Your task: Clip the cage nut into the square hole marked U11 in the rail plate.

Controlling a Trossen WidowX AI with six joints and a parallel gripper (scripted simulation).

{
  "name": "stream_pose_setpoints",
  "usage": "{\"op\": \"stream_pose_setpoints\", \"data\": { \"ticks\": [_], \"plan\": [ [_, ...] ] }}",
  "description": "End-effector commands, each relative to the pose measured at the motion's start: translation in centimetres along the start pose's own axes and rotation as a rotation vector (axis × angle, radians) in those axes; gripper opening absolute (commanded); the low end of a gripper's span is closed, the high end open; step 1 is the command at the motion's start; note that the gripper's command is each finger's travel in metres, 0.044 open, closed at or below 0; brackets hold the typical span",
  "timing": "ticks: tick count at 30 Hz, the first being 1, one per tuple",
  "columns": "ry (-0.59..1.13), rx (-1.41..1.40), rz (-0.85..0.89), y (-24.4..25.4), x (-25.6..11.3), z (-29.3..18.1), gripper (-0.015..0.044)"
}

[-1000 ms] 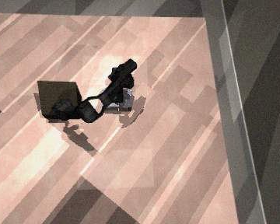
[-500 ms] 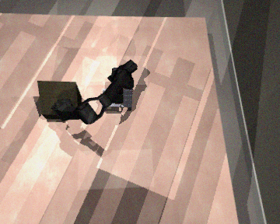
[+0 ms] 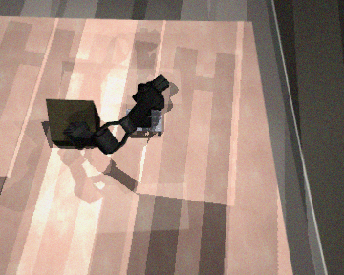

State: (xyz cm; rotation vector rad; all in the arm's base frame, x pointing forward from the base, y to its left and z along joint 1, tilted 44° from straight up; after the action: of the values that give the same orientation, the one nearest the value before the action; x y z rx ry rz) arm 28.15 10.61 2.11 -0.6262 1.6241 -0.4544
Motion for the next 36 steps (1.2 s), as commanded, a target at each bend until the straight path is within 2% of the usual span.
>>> {"op": "stream_pose_setpoints", "data": {
  "ticks": [1, 36],
  "plan": [
    [-0.001, -0.004, 0.011, -0.06, -0.03, -0.05, 0.0032],
    [-0.014, -0.005, 0.062, -0.78, 0.14, -0.22, 0.0032]
  ]
}}
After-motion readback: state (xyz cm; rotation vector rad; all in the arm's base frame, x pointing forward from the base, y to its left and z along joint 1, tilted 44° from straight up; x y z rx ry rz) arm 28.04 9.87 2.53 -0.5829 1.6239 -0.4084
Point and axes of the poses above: the point midway between the two fingers, 35 mm back from their tips, its own x axis out along the fingers, its own y axis across the jaws, z = x × y, the point moved 10 cm from there along -x, back along the fingers, and after that the axes turned 14 degrees about -x, right-handed, at the moved point
